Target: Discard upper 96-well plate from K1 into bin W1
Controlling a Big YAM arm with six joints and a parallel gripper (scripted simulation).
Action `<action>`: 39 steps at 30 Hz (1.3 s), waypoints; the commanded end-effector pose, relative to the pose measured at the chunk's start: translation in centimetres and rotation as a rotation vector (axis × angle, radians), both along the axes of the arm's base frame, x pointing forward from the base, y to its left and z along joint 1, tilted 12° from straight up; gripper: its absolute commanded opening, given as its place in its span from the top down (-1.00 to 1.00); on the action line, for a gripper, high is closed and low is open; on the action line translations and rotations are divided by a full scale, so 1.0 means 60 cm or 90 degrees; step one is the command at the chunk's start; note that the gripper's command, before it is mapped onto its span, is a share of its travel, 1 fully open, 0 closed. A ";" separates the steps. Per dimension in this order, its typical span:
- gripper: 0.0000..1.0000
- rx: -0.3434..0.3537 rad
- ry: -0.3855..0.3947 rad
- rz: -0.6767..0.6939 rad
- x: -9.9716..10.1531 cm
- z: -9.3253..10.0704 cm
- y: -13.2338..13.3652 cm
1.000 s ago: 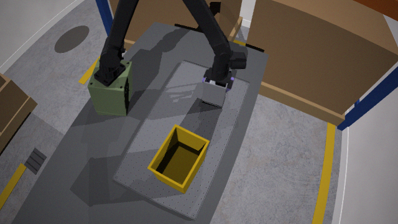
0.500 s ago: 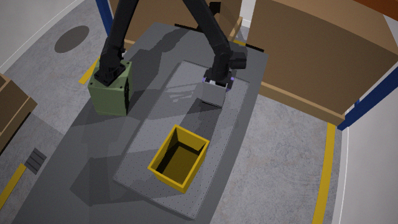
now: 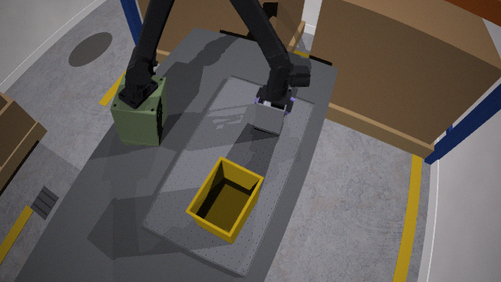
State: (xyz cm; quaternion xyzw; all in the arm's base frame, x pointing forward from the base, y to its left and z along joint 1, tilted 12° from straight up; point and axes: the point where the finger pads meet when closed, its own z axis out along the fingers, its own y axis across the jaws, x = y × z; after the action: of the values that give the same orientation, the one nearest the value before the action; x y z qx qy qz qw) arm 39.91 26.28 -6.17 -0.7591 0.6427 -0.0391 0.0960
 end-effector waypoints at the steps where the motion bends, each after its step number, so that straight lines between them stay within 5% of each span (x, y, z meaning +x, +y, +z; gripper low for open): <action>1: 1.00 0.013 -0.018 0.000 0.016 0.037 0.003; 39: 1.00 0.016 -0.023 -0.001 -0.002 0.136 0.003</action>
State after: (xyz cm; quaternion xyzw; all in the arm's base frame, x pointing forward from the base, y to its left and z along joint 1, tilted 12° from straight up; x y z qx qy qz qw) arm 38.92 25.71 -0.43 -0.7594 0.6422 -0.0383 0.0974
